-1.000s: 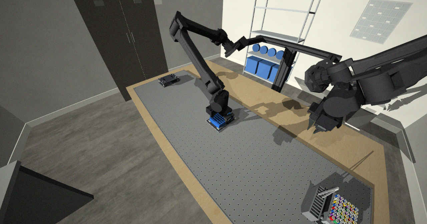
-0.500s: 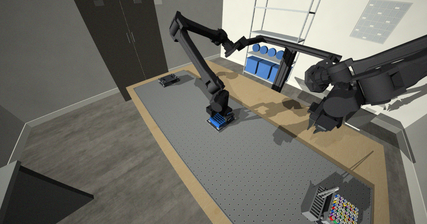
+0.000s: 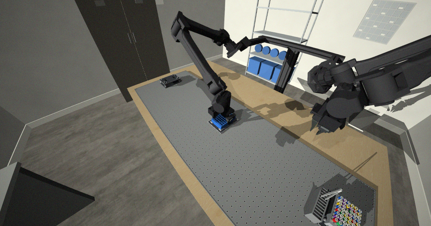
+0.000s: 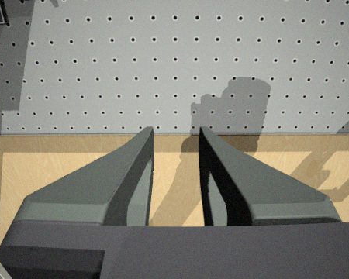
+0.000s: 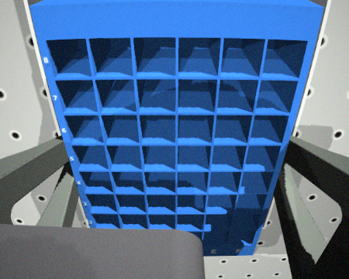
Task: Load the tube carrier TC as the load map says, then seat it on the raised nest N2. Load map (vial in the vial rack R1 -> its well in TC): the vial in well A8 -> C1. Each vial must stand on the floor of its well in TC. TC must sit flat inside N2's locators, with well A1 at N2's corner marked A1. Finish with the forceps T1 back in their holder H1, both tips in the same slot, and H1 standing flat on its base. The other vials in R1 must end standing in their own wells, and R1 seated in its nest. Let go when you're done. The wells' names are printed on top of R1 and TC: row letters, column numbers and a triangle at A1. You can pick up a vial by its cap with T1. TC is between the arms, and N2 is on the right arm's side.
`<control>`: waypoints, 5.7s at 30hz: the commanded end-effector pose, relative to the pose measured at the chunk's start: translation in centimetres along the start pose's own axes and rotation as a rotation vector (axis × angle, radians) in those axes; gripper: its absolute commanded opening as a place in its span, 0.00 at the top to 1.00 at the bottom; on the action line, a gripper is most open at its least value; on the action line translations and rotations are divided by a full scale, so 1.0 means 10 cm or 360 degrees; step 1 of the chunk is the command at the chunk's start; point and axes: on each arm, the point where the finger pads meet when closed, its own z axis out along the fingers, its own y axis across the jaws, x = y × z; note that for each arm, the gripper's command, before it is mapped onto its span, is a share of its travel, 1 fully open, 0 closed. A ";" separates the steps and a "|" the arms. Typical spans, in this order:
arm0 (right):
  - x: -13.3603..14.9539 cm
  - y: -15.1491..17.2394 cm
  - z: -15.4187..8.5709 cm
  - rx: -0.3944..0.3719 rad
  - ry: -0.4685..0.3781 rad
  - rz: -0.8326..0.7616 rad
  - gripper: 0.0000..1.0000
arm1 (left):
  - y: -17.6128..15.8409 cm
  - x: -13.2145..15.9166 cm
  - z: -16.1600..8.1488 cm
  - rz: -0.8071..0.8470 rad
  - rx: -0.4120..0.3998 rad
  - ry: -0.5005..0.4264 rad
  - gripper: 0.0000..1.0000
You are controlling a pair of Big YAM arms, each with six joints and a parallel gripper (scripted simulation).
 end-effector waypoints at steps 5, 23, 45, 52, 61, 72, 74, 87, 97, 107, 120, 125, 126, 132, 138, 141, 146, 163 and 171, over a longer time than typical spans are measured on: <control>-0.07 0.02 -0.05 -0.0014 -0.0022 0.0011 0.10 | 0.03 -0.07 -0.03 -0.0029 -0.0002 -0.0015 0.76; -0.07 0.02 -0.05 -0.0014 -0.0022 0.0011 0.37 | 0.03 -0.07 -0.03 -0.0029 -0.0002 -0.0015 0.76; -0.07 0.02 -0.05 -0.0014 -0.0022 0.0011 0.97 | 0.03 -0.07 -0.03 -0.0029 -0.0002 -0.0015 0.76; -0.07 0.02 -0.05 -0.0014 -0.0022 0.0011 1.00 | 0.03 -0.07 -0.03 -0.0029 -0.0002 -0.0015 0.76; -0.07 0.02 -0.05 -0.0014 -0.0022 0.0011 1.00 | 0.03 -0.07 -0.03 -0.0029 -0.0002 -0.0015 0.76; -0.08 0.06 -0.21 -0.0031 -0.0045 0.0008 1.00 | 0.03 -0.07 -0.03 -0.0029 -0.0002 -0.0015 0.76; -0.08 0.06 -0.22 -0.0028 -0.0041 0.0003 1.00 | 0.03 -0.07 -0.03 -0.0029 -0.0002 -0.0015 0.76; -0.11 0.07 -0.30 -0.0028 -0.0048 0.0010 1.00 | 0.03 -0.07 -0.03 -0.0029 -0.0002 -0.0015 0.76; -0.12 0.08 -0.37 -0.0029 -0.0049 0.0012 1.00 | 0.03 -0.07 -0.03 -0.0029 -0.0002 -0.0015 0.76; -0.11 0.07 -0.42 -0.0029 -0.0047 0.0009 1.00 | 0.03 -0.07 -0.03 -0.0029 -0.0002 -0.0015 0.76; -0.14 0.08 -0.50 -0.0032 -0.0052 0.0016 1.00 | 0.03 -0.07 -0.03 -0.0029 -0.0002 -0.0015 0.76; -0.11 0.07 -0.53 -0.0029 -0.0047 0.0010 1.00 | 0.03 -0.07 -0.03 -0.0029 -0.0002 -0.0015 0.76; -0.10 0.07 -0.53 -0.0029 -0.0046 0.0009 1.00 | 0.03 -0.07 -0.03 -0.0029 -0.0002 -0.0015 0.76; -0.10 0.07 -0.54 -0.0029 -0.0046 0.0008 1.00 | 0.03 -0.07 -0.03 -0.0029 -0.0002 -0.0015 0.76; -0.10 0.07 -0.54 -0.0029 -0.0046 0.0005 1.00 | 0.03 -0.07 -0.03 -0.0029 -0.0002 -0.0015 0.76; -0.10 0.07 -0.54 -0.0029 -0.0045 0.0005 1.00 | 0.03 -0.07 -0.03 -0.0029 -0.0002 -0.0015 0.76; -0.10 0.07 -0.54 -0.0029 -0.0045 0.0005 1.00 | 0.03 -0.07 -0.03 -0.0029 -0.0002 -0.0015 0.76; -0.10 0.07 -0.54 -0.0029 -0.0045 0.0005 1.00 | 0.03 -0.07 -0.03 -0.0029 -0.0002 -0.0015 0.76; -0.07 0.06 -0.56 -0.0025 -0.0041 0.0002 1.00 | 0.03 -0.07 -0.03 -0.0029 -0.0002 -0.0015 0.76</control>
